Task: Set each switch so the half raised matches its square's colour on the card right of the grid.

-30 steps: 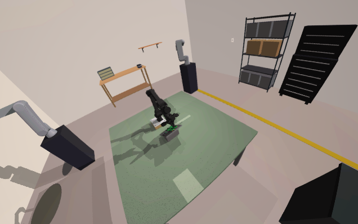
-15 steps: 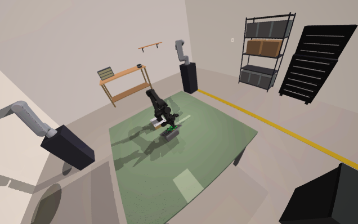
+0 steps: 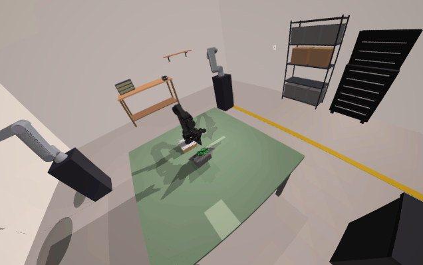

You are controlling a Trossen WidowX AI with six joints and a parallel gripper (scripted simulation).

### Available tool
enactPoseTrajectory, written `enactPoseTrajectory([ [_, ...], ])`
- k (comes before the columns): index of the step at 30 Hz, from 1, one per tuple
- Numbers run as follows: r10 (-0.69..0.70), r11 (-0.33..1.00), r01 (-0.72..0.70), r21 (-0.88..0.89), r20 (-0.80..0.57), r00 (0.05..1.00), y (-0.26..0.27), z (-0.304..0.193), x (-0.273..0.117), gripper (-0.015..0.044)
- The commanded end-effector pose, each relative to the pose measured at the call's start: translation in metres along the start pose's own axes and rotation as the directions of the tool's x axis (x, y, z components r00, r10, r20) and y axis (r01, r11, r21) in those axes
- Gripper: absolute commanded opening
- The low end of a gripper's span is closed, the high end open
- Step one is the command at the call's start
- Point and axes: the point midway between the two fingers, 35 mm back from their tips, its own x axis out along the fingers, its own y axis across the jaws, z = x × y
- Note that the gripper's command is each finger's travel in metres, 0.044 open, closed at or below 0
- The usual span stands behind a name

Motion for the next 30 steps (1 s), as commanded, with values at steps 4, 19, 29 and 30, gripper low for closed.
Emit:
enactPoseTrajectory([
  [4,-0.007,1.000,0.007,0.001,0.006,1.000,-0.034,0.001,-0.004,0.0000],
  [19,-0.007,1.000,0.007,0.001,-0.017,1.000,-0.034,0.002,0.040,0.0000],
  [29,-0.007,1.000,0.007,0.001,-0.017,1.000,-0.034,0.002,0.048,0.0000],
  [30,-0.007,1.000,0.007,0.001,-0.017,1.000,-0.034,0.002,0.049,0.0000],
])
